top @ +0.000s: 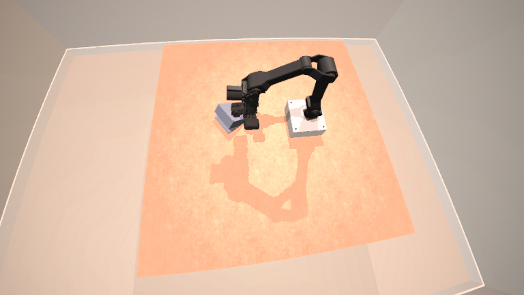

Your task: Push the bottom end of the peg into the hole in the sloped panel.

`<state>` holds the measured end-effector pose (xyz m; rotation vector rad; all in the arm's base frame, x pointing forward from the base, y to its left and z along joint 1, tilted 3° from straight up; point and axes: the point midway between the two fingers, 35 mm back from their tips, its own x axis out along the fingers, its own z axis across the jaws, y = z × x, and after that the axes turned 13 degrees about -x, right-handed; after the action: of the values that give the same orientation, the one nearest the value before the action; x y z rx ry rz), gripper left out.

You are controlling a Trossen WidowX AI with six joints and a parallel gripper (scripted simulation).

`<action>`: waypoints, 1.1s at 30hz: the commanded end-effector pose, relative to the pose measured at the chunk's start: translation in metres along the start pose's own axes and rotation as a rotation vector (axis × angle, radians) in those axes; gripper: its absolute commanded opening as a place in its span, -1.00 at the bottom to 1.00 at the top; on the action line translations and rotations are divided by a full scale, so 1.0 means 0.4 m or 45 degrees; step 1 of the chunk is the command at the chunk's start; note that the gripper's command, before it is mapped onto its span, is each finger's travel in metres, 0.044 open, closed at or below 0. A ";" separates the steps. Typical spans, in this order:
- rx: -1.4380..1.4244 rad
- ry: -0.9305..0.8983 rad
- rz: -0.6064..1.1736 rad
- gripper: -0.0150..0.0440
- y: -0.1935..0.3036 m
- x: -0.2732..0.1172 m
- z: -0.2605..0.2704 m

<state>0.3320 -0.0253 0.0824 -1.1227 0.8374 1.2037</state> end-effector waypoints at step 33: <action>0.357 -0.077 -0.136 -0.49 0.005 -0.041 -0.107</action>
<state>0.3300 -0.0678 0.0856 -0.9100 0.8596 1.0107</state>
